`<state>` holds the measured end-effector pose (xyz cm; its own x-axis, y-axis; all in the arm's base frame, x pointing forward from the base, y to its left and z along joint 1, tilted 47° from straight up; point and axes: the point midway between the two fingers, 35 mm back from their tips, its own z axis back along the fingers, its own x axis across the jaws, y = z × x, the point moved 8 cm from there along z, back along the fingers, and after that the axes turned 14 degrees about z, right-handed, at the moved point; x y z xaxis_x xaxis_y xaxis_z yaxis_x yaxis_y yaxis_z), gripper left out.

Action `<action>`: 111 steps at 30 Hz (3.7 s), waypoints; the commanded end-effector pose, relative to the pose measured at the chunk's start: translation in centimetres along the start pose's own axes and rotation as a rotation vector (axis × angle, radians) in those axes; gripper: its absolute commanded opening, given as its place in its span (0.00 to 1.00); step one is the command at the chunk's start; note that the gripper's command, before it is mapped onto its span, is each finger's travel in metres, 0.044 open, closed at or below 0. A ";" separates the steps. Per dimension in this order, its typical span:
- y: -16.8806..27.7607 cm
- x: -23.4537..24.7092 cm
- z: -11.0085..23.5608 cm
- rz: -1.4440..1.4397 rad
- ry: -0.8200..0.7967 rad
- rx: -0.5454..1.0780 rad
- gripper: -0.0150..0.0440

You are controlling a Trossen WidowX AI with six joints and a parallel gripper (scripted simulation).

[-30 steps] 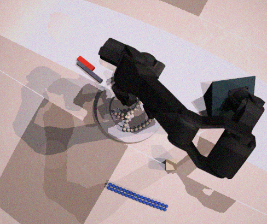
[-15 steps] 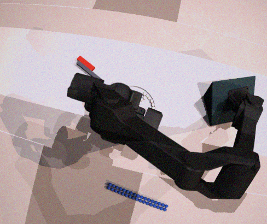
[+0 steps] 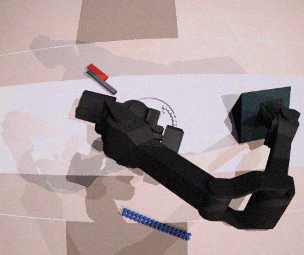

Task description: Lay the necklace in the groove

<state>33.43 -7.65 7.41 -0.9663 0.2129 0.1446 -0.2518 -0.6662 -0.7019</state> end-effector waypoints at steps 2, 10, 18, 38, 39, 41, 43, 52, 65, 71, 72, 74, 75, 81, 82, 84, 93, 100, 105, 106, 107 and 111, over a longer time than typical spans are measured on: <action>0.1 0.0 -0.3 -0.001 0.004 -0.001 0.46; 0.0 0.0 -1.6 -0.003 0.003 -0.004 0.46; 0.0 0.0 -2.9 -0.004 0.001 -0.007 0.46; -0.1 0.0 -2.7 0.004 0.000 0.000 0.25; -0.1 0.0 -2.7 0.004 0.000 0.000 0.25; -0.1 0.0 -2.7 0.004 0.000 0.000 0.25; -0.1 0.0 -2.7 0.004 0.000 0.000 0.25; -0.1 0.0 -2.7 0.004 0.000 0.000 0.25; -0.1 0.0 -2.5 0.001 0.001 -0.003 0.25; -0.1 0.0 -2.1 -0.004 0.001 -0.007 0.25; -0.1 -0.1 -2.1 -0.004 0.001 -0.007 0.25; -0.4 -0.6 -2.1 -0.004 0.002 -0.008 0.25; -0.5 -0.8 -2.1 -0.004 0.002 -0.008 0.25; -0.9 -1.4 -2.1 -0.004 0.002 -0.008 0.25; -0.9 -1.4 -2.1 -0.004 0.002 -0.008 0.25; -0.9 -1.4 -2.3 -0.004 0.002 -0.008 0.25; -0.9 -1.4 -2.6 0.004 0.002 -0.001 0.43; -0.9 -1.4 -2.6 0.004 0.002 -0.001 0.74; -0.9 -1.4 -2.1 -0.003 0.002 -0.007 0.97; -0.9 -1.4 -2.5 -0.004 -0.001 -0.003 1.00; -0.9 -1.4 -2.3 -0.004 0.000 -0.005 1.00; -0.8 -1.3 -2.1 -0.004 0.002 -0.008 1.00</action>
<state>35.06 -5.78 6.24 -0.9640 0.2188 0.1511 -0.2604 -0.6615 -0.7033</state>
